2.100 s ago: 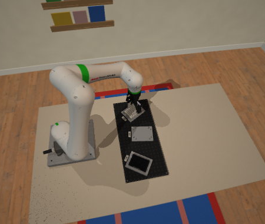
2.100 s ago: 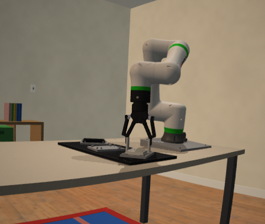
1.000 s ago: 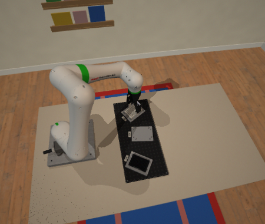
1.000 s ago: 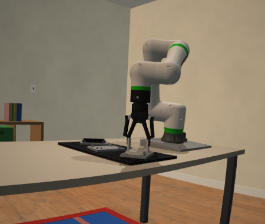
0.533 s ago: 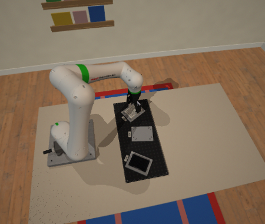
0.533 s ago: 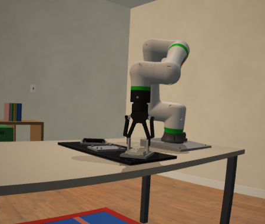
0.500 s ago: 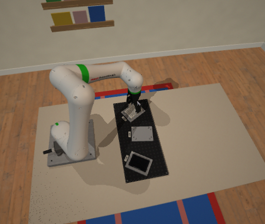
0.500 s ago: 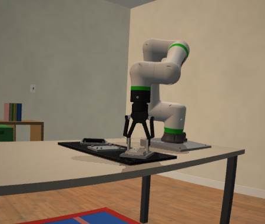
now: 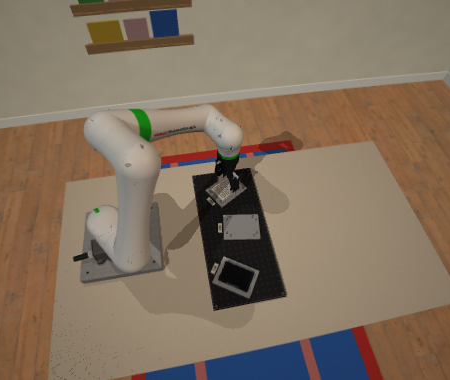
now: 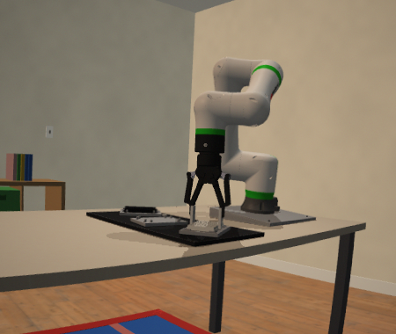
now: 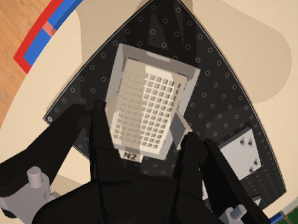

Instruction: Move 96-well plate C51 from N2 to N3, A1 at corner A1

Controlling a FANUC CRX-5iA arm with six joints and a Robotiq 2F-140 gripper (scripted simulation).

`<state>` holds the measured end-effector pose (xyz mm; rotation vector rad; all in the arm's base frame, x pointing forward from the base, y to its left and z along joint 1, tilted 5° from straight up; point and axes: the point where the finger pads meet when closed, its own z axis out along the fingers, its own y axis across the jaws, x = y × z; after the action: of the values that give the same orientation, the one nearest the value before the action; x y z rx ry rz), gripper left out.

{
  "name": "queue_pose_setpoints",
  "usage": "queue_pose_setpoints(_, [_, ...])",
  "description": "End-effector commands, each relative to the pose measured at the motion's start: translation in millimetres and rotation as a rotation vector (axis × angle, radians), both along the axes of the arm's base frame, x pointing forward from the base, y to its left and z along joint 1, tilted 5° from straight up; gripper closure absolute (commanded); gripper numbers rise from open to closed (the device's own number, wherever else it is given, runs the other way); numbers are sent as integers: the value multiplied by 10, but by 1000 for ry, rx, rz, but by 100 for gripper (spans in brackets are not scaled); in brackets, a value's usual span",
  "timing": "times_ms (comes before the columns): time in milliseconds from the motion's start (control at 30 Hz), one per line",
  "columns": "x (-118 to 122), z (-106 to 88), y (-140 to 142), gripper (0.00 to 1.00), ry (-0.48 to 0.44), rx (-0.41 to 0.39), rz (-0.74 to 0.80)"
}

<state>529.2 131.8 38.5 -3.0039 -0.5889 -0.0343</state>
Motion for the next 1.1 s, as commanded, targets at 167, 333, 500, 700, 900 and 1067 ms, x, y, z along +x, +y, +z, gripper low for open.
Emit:
queue_pose_setpoints(167, [1,-2,0,100,0,0,0])
queue_pose_setpoints(333, [1,-2,0,100,0,0,0])
queue_pose_setpoints(500, [1,-2,0,100,0,0,0])
queue_pose_setpoints(700, [1,3,0,100,0,0,0])
queue_pose_setpoints(900, [0,58,-5,100,0,0,0])
queue_pose_setpoints(1067, [0,133,-11,100,0,0,0])
